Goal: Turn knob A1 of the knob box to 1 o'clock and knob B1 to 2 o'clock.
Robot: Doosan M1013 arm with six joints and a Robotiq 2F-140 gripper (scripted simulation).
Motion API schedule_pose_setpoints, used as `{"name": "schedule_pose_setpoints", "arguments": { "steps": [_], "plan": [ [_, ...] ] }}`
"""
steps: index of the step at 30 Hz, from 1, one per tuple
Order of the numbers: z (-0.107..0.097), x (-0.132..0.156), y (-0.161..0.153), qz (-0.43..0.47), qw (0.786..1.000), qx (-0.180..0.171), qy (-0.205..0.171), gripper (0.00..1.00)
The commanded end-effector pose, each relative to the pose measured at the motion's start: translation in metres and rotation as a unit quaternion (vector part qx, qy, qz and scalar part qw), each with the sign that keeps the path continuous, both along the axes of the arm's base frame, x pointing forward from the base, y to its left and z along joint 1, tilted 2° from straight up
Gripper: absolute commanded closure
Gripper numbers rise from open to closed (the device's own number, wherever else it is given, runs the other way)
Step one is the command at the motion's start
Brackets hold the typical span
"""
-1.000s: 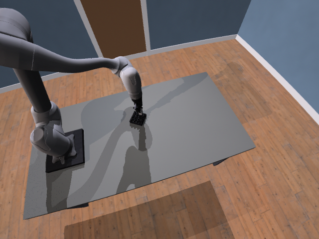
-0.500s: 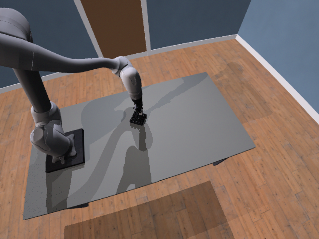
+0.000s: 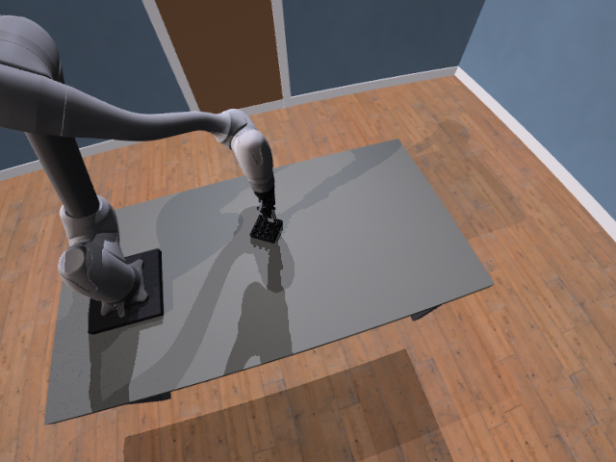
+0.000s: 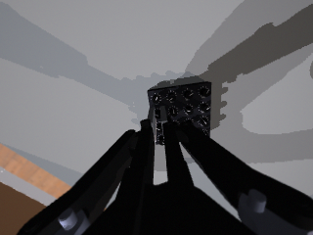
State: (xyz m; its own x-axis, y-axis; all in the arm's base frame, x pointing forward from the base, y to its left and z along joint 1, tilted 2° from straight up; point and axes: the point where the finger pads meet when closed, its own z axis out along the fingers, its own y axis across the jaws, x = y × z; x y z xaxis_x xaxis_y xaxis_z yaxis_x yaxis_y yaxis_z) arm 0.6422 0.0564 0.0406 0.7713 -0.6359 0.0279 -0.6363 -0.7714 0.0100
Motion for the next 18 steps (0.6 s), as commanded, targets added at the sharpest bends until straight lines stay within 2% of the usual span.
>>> {"name": "schedule_pose_setpoints", "arguments": {
  "steps": [1, 18],
  "plan": [
    [0.0001, 0.0, 0.0, -0.001, 1.0, 0.0, 0.0, 0.95],
    [0.0001, 0.0, 0.0, -0.081, 0.997, 0.001, -0.002, 0.95]
  ]
}}
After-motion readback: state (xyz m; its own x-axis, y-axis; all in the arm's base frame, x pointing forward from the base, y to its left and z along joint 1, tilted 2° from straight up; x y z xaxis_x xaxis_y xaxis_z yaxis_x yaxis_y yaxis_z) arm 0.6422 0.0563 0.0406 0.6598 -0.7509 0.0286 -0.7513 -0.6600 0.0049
